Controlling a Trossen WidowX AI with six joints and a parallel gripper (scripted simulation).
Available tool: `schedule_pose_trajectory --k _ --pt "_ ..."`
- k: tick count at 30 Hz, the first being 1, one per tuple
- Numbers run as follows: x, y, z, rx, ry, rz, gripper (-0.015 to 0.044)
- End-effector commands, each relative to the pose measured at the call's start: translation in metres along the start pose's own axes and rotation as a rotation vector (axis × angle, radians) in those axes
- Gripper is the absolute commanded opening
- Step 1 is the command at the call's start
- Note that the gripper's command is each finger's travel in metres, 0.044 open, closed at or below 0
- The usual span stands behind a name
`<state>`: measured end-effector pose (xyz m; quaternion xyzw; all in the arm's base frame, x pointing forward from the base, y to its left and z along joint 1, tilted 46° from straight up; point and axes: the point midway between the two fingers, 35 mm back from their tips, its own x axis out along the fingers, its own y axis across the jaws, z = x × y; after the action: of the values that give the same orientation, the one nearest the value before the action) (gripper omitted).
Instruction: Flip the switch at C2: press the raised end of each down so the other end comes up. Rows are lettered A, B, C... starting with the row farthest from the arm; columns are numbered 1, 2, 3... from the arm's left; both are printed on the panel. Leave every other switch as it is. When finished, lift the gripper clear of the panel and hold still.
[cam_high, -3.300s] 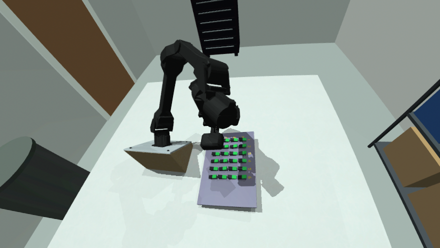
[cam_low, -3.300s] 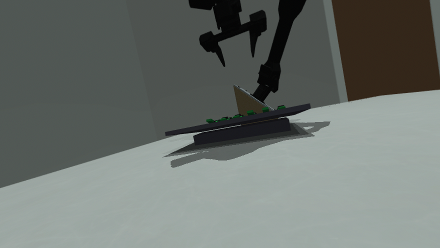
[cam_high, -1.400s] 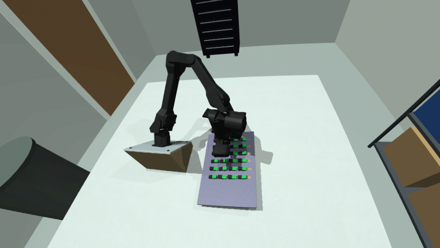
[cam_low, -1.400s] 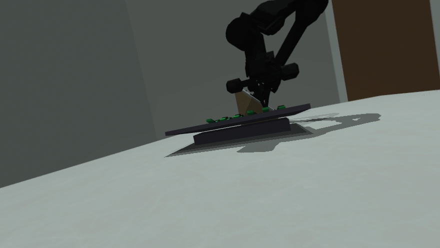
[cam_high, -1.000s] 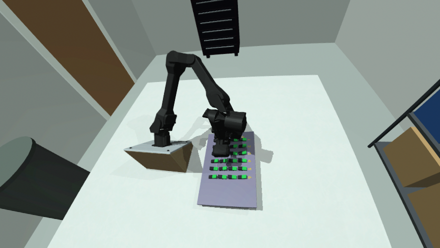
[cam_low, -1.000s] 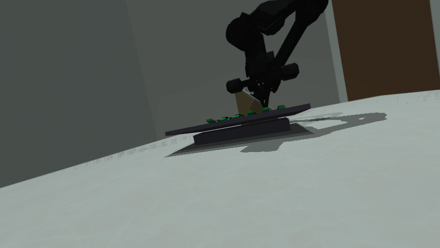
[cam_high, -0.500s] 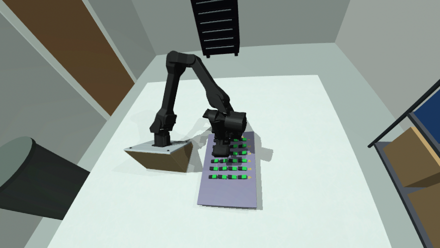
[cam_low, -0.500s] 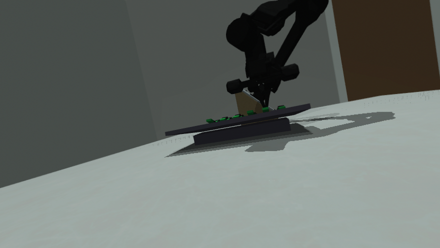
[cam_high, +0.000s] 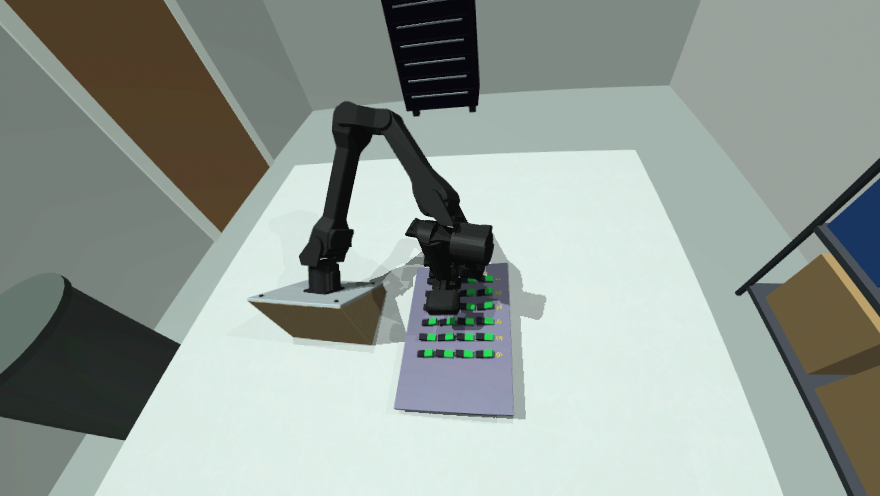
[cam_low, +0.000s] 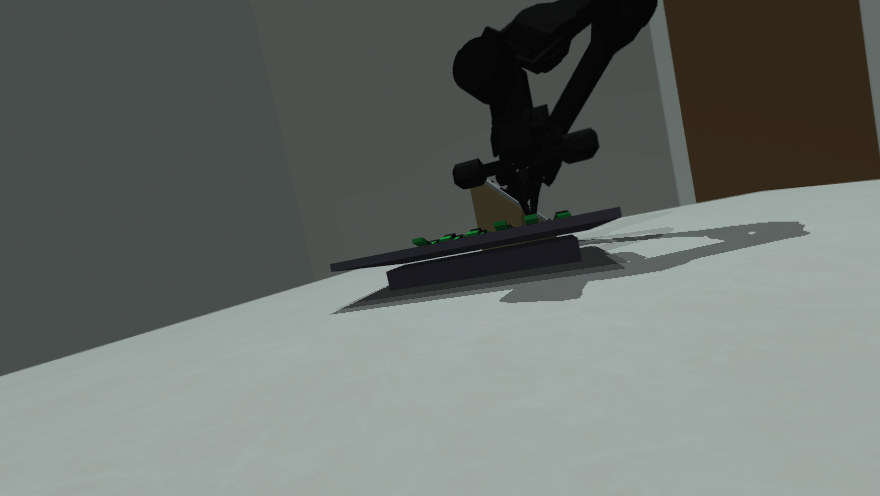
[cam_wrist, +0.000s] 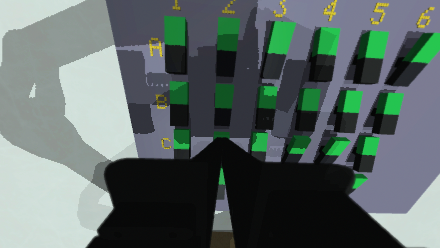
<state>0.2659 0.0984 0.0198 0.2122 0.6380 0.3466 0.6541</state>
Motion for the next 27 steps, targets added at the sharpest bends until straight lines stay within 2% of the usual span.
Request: schedule_pose_trajectory --k 1,13,15,19,25,27 --pt "0.001 0.000 0.000 0.002 0.000 0.002 0.0000" --pt "0.003 0.000 0.000 0.002 0.000 0.002 0.0000" --pt "-0.008 -0.001 0.000 0.000 -0.003 -0.001 0.0000" --pt "-0.060 0.000 -0.002 0.003 -0.024 0.000 0.0000" --pt "-0.063 -0.002 -0.002 0.003 -0.025 0.000 0.0000" --pt "-0.065 -0.019 0.003 0.003 -0.025 -0.002 0.0000"
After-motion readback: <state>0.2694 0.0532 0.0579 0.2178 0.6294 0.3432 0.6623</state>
